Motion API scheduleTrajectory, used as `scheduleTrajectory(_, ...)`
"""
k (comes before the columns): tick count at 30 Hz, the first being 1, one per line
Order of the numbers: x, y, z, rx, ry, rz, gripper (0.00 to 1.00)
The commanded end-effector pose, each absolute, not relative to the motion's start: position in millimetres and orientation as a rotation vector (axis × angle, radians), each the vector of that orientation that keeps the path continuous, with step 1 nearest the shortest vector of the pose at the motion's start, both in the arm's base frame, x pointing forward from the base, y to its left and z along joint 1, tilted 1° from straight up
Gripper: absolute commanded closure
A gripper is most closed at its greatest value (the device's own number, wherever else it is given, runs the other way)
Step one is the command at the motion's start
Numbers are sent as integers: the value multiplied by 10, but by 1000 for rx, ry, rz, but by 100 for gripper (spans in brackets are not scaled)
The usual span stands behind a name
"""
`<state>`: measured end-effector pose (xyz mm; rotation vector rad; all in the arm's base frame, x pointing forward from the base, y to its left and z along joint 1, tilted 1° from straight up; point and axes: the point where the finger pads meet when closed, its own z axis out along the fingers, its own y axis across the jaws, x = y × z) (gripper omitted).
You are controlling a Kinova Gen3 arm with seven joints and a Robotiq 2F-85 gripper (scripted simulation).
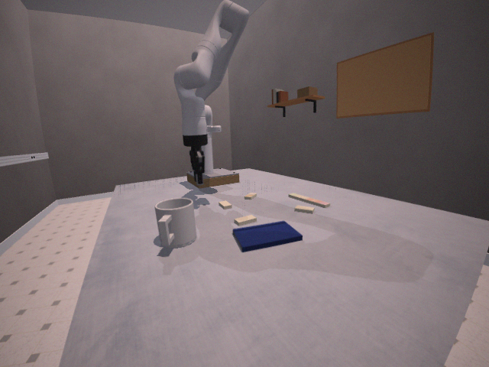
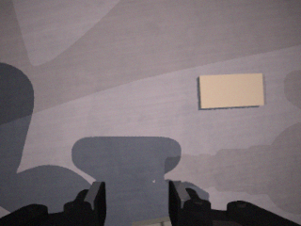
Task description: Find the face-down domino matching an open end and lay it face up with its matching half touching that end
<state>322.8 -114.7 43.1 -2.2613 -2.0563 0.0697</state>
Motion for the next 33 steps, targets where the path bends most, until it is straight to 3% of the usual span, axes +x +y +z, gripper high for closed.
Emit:
scheduleTrajectory(1,3302,-1045,450,-1954,-2351,33,53)
scheduleTrajectory(17,3564,-782,538,-949,-2943,-4,53)
scheduleTrajectory(33,3772,-598,626,-267,-3125,-7,53)
